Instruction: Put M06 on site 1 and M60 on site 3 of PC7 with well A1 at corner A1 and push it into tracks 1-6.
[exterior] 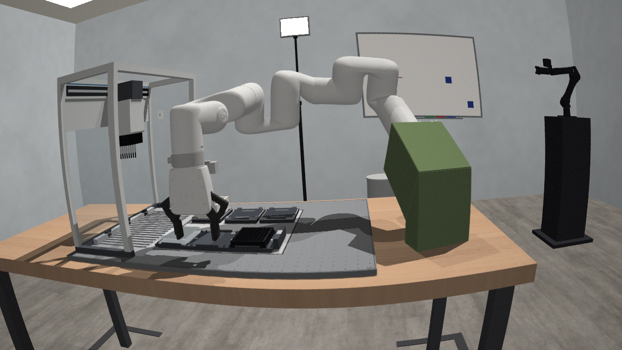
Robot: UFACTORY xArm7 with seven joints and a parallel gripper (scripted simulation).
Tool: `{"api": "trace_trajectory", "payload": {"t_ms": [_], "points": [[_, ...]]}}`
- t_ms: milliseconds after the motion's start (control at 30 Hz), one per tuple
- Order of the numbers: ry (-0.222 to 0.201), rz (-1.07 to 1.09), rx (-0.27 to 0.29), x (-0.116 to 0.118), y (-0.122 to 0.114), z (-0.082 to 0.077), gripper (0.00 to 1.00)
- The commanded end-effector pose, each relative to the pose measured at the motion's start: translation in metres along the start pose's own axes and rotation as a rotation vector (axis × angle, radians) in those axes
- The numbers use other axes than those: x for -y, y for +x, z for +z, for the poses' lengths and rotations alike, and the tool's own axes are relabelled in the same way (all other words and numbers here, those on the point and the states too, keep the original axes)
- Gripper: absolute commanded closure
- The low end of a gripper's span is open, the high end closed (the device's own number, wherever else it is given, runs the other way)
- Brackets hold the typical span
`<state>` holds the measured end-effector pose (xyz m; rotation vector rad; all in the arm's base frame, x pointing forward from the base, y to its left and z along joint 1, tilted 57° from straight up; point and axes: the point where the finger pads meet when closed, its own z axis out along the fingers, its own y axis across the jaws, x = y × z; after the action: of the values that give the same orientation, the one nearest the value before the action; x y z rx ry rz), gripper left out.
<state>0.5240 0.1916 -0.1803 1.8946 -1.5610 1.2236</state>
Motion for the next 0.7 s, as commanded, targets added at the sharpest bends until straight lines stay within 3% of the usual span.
{"api": "trace_trajectory", "payload": {"t_ms": [0,667], "points": [[0.003,0.0,0.006,0.001,-0.002,-0.01,0.0],[0.003,0.0,0.006,0.001,-0.001,-0.04,0.0]]}}
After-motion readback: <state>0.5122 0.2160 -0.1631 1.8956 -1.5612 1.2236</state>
